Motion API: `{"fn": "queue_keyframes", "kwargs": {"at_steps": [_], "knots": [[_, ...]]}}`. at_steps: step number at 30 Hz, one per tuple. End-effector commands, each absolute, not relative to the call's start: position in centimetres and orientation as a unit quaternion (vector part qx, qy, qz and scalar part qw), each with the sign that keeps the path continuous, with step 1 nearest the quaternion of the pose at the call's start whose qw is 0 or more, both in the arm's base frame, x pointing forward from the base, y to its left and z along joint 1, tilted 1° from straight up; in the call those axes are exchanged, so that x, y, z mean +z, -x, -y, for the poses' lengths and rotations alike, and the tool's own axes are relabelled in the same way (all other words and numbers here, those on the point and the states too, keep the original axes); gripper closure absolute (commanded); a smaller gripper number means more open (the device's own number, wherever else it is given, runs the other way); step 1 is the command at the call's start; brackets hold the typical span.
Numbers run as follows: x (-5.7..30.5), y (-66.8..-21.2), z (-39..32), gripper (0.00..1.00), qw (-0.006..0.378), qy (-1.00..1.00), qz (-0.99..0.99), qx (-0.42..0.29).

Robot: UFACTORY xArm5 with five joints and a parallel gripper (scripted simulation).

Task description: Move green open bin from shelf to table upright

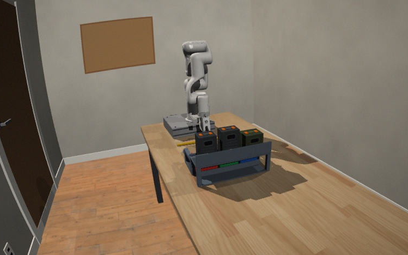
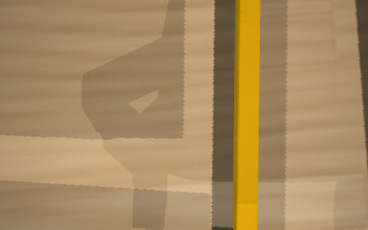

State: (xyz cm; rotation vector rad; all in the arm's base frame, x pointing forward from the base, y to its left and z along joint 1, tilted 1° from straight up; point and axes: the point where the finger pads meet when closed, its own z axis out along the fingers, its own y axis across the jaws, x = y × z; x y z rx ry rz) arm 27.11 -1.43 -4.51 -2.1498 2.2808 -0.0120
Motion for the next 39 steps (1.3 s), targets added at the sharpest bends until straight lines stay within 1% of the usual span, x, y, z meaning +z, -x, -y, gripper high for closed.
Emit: {"fn": "queue_keyframes", "kwargs": {"at_steps": [1, 5, 17, 19, 39], "knots": [[-4.5, -27.2, 1.4, 0.0, 0.004, 0.686, -0.728, -0.005], [-3.9, -27.2, 1.4, 0.0, 0.004, 0.686, -0.728, -0.005], [0.0, -27.1, 1.4, 0.0, 0.004, 0.686, -0.728, -0.005], [0.0, -27.1, 1.4, 0.0, 0.004, 0.686, -0.728, -0.005], [4.5, -27.1, 1.5, 0.0, 0.004, 0.686, -0.728, -0.005]]}}
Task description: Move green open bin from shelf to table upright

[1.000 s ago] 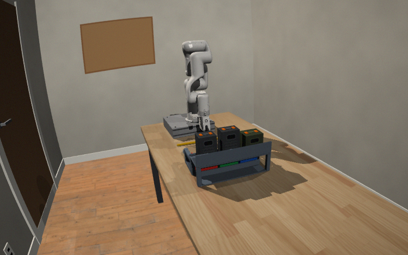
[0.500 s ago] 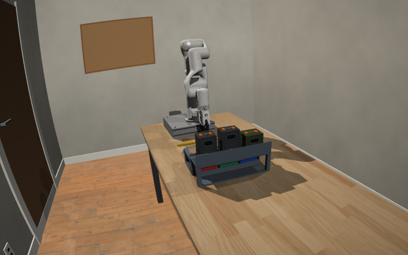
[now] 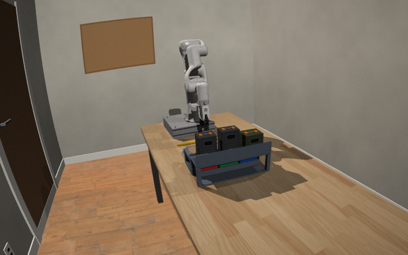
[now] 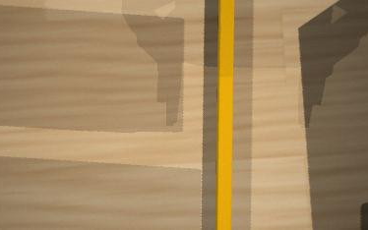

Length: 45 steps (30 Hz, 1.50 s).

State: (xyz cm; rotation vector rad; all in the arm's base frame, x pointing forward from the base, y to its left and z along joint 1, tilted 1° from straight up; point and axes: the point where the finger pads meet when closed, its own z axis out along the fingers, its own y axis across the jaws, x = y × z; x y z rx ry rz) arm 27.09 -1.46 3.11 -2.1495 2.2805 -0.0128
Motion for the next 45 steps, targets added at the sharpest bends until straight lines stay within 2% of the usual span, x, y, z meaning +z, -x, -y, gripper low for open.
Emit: {"fn": "queue_keyframes", "kwargs": {"at_steps": [1, 10, 31, 45], "knots": [[4.7, -27.1, 1.5, 0.0, 0.004, 0.686, -0.728, -0.005], [6.7, -27.1, 1.5, 0.0, 0.004, 0.686, -0.728, -0.005], [6.8, -27.1, 1.5, 0.0, 0.004, 0.686, -0.728, -0.005], [6.8, -30.9, 1.7, 0.0, 0.006, 0.686, -0.728, -0.003]]}}
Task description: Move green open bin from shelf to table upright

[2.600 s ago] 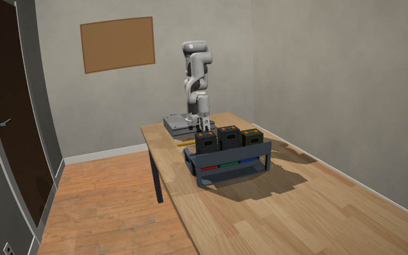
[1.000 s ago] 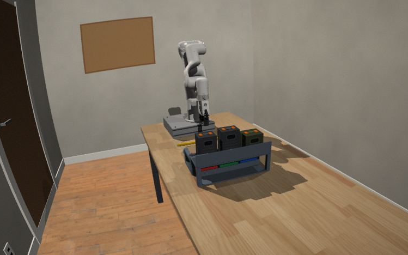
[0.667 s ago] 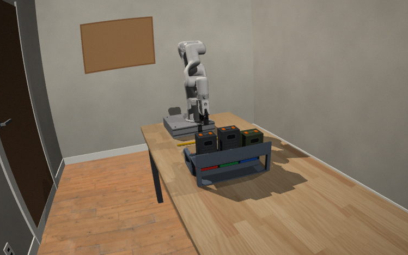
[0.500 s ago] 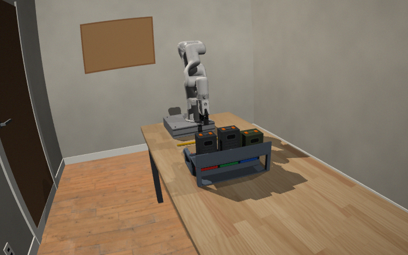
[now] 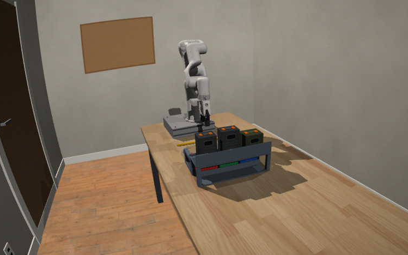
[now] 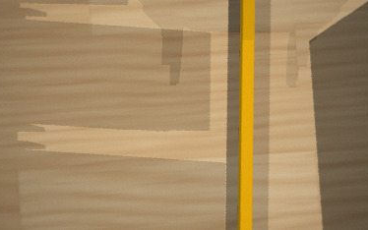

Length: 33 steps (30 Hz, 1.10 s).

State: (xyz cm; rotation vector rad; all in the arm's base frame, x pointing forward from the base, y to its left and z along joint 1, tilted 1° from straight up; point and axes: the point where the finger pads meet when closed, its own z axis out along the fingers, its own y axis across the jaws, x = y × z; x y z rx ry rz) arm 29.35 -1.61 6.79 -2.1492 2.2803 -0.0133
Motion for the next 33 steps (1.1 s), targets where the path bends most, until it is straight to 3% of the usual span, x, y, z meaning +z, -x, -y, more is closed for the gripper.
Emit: {"fn": "queue_keyframes", "kwargs": {"at_steps": [1, 33], "knots": [[6.8, -31.5, 1.7, 0.0, 0.006, 0.686, -0.728, -0.003], [6.9, -38.7, 2.2, 0.0, 0.006, 0.686, -0.728, -0.003]]}}
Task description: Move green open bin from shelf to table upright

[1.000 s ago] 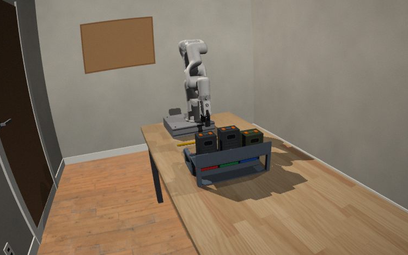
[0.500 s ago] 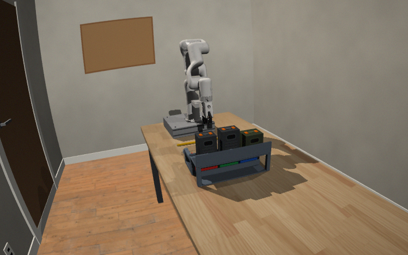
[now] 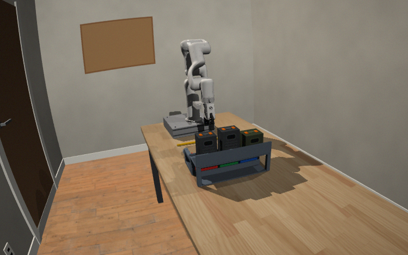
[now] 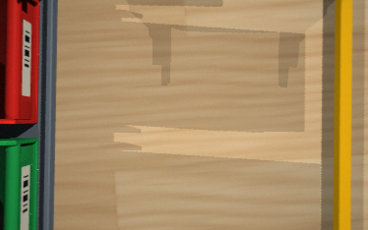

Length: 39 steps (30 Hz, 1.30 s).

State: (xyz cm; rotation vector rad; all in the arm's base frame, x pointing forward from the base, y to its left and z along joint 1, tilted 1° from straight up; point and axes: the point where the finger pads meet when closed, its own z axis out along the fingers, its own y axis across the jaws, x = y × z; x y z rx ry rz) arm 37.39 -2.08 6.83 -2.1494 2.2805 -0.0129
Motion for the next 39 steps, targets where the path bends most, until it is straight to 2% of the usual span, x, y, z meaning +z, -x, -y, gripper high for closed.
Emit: {"fn": "queue_keyframes", "kwargs": {"at_steps": [1, 39], "knots": [[6.9, -38.9, 2.2, 0.0, 0.006, 0.686, -0.728, -0.003], [7.0, -48.0, 2.7, 0.0, 0.006, 0.686, -0.728, -0.004]]}}
